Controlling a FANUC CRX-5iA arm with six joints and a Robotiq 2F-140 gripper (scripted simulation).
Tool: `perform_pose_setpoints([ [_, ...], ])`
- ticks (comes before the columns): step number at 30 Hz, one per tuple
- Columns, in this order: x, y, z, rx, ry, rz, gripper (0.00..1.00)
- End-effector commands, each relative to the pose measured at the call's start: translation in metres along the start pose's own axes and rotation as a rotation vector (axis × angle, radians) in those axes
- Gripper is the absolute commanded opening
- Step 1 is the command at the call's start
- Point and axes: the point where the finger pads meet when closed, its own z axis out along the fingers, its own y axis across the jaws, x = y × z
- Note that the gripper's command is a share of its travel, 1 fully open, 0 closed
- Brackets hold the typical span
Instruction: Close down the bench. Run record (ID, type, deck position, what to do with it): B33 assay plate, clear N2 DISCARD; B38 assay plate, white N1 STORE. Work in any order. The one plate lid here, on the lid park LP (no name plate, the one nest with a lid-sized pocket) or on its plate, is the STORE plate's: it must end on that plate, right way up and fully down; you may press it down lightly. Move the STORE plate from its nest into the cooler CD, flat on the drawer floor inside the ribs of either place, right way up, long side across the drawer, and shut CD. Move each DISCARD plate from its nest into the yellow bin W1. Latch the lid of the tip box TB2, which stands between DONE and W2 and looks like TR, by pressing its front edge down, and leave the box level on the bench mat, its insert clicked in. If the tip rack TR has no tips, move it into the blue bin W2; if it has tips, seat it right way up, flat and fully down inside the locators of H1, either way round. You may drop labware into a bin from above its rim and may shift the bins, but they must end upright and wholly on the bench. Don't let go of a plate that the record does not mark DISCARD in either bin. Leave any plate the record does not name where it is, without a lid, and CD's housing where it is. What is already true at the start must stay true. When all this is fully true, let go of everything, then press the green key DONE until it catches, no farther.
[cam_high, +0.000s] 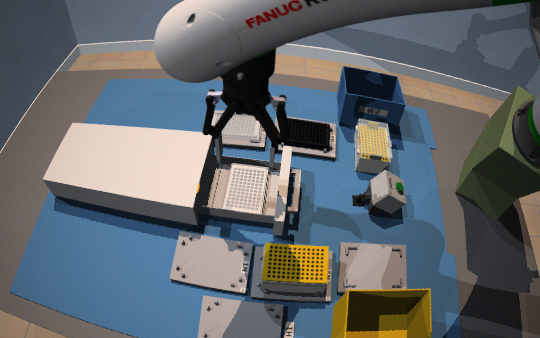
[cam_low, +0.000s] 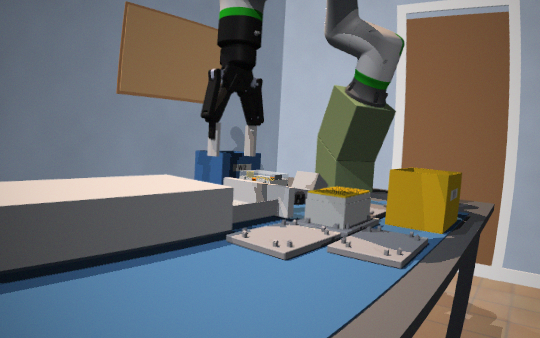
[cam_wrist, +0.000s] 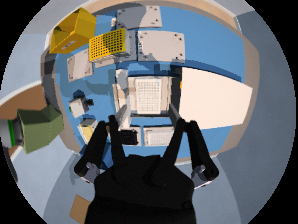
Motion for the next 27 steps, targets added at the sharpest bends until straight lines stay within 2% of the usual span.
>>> perform_pose_setpoints([
  [1,-0.0001,0.0002,-0.0047,0.000,0.000,0.000,0.66],
  [10,-0.0001,0.0002,-0.0139,0.000,0.000,0.000,0.66],
  [27,-0.0001,0.0002,-0.0139,0.000,0.000,0.000,0.66],
])
